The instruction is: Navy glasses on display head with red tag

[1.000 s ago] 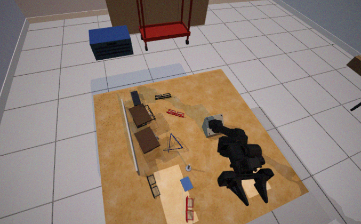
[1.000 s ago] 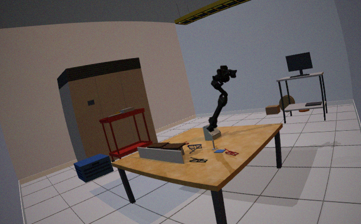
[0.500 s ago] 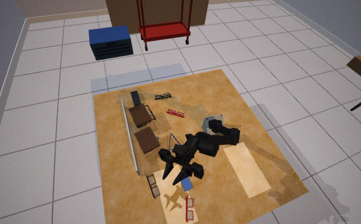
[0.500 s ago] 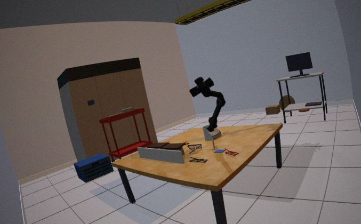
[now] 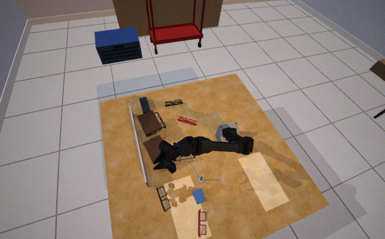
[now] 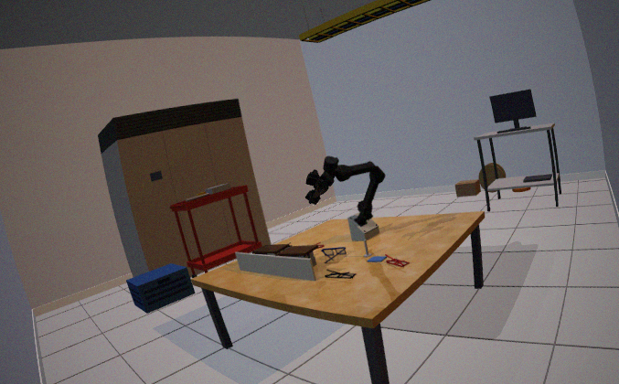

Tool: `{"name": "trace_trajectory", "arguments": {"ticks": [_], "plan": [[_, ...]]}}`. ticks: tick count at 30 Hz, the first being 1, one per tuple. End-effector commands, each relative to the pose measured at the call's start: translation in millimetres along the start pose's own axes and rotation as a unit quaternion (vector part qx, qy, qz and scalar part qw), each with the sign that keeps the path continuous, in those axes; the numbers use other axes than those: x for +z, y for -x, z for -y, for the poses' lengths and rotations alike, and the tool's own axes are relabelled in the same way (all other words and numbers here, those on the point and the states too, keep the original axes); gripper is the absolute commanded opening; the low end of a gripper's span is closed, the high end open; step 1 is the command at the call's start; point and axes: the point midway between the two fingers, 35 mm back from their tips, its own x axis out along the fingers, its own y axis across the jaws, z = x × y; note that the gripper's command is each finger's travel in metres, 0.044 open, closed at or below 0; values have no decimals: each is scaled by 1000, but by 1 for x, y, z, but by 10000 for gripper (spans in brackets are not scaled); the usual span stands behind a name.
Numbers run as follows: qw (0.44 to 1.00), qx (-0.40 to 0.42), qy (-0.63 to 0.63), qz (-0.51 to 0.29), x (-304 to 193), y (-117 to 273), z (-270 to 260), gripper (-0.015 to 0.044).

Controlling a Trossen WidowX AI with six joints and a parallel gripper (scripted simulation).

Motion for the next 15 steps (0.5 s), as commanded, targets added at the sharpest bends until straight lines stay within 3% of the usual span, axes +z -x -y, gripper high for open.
{"name": "trace_trajectory", "arguments": {"ticks": [1,8,15], "plan": [[994,-84,-50,-43,-26,-4,63,200],[954,-231,-148,-124,-87,14,165,200],[871,-366,-248,-213,-163,62,239,200]]}}
